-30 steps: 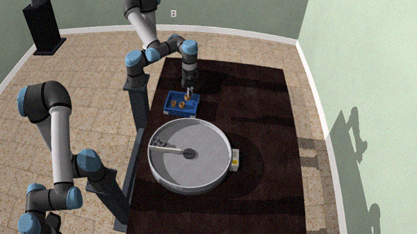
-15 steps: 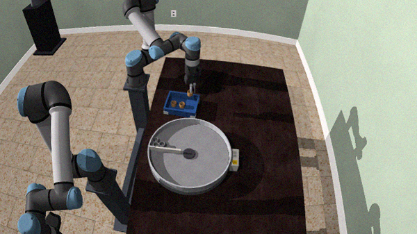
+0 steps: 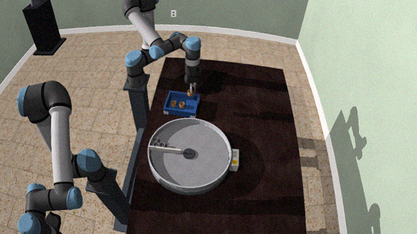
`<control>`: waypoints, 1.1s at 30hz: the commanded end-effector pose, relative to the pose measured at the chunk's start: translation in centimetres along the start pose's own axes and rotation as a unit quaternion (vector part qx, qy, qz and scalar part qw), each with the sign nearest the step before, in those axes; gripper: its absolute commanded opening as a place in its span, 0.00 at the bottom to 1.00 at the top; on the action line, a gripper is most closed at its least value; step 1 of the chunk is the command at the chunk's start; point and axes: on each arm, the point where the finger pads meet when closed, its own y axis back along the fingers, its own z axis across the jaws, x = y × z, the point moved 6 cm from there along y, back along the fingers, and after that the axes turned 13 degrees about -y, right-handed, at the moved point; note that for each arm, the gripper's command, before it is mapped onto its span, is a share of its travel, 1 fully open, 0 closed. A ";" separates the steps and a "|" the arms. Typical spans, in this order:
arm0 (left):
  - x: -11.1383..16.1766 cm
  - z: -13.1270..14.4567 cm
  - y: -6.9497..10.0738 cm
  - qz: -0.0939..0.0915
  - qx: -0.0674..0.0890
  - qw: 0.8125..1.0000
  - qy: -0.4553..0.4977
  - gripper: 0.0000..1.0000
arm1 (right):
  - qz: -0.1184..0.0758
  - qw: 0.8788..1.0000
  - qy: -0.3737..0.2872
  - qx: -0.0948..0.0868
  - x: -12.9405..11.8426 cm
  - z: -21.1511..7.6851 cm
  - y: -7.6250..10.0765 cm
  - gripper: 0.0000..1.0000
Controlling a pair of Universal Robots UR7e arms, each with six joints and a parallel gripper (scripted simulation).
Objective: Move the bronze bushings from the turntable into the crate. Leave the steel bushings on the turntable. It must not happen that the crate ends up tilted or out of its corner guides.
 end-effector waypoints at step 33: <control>0.0 0.0 -2.2 0.001 0.001 1.000 0.000 0.00 | -0.001 1.000 0.000 0.000 0.0 0.0 0.1 1.00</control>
